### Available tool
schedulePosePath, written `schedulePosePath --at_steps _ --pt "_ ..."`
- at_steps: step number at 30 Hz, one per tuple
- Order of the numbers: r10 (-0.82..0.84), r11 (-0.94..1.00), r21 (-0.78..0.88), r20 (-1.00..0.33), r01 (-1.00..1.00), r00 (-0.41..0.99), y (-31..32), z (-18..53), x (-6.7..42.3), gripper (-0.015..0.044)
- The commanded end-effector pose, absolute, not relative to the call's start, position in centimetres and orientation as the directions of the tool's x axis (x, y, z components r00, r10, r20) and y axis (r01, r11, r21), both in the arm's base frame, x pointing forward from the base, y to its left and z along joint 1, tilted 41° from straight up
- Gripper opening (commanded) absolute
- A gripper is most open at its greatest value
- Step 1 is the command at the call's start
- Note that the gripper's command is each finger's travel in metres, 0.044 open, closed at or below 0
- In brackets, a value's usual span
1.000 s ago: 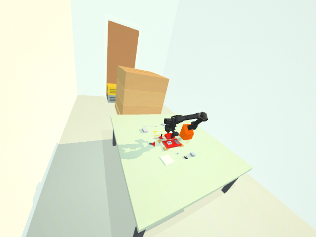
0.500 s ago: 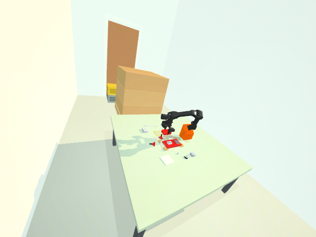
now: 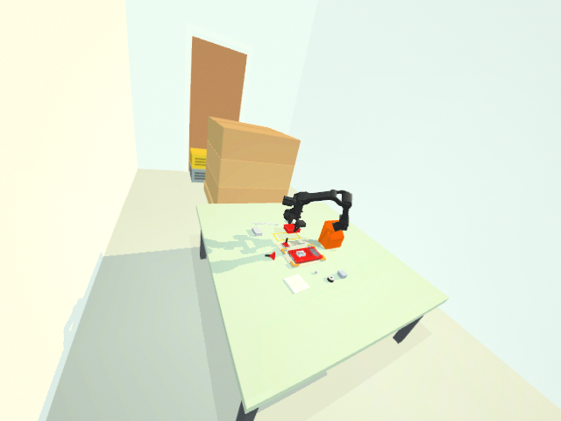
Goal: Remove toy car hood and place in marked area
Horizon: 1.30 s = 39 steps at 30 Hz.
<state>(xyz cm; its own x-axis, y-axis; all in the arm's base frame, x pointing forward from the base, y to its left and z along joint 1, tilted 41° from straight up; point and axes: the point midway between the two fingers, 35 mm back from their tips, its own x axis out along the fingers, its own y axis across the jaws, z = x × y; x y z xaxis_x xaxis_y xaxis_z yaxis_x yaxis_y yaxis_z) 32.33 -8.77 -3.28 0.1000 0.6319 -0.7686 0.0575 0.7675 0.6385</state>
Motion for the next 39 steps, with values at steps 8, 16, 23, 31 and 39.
schedulePosePath --at_steps 8,16,23,31,39 --pt "0.638 0.764 0.644 -0.764 0.05 0.099 -12.1 -6.3 30.5 0.0" --pt "0.645 0.758 0.651 -0.758 0.046 0.1 -13.6 -7.8 29.4 0.0" --pt "0.645 0.758 0.651 -0.758 0.046 0.1 -13.4 -8.1 29.4 0.0" --pt "0.645 0.758 0.651 -0.758 0.046 0.1 -13.1 -8.4 29.5 0.0" --pt "0.644 0.758 0.651 -0.758 0.046 0.1 -12.8 -8.8 29.6 0.0"
